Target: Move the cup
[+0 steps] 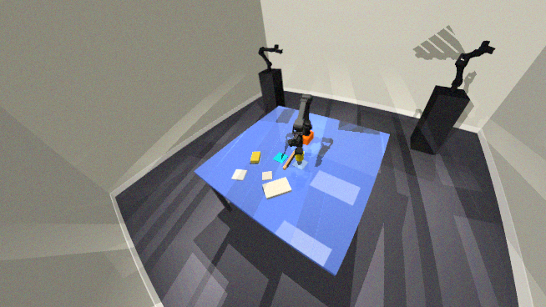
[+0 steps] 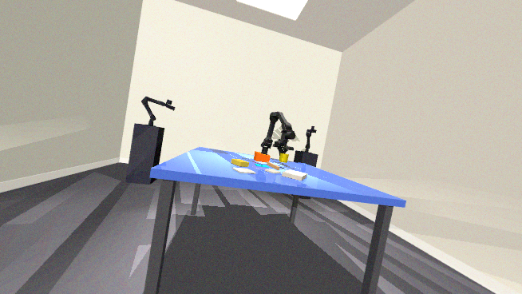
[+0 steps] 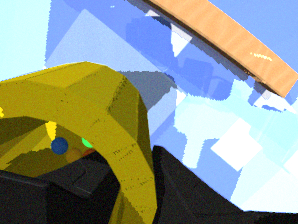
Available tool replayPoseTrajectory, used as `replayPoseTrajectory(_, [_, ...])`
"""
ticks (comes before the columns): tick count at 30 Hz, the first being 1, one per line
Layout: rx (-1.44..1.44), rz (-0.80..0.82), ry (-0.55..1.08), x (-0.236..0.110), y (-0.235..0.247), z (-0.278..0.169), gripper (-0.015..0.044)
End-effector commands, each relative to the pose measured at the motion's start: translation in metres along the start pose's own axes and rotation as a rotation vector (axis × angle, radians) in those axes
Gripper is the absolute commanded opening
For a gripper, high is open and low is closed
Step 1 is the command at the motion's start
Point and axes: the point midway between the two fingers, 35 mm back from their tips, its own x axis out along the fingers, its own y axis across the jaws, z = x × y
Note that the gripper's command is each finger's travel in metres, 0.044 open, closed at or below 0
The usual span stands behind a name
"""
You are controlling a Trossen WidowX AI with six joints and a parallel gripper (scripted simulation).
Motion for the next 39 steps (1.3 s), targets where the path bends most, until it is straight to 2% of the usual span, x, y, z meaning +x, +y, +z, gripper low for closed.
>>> replayPoseTrajectory(1, [0.0,0.0,0.0,0.001,0.0,0.0,0.0])
replayPoseTrajectory(16, [0.0,0.0,0.0,0.0,-0.001,0.003,0.0])
replayPoseTrajectory(39, [-0.004,0.0,0.0,-0.001,-0.016,0.045,0.0])
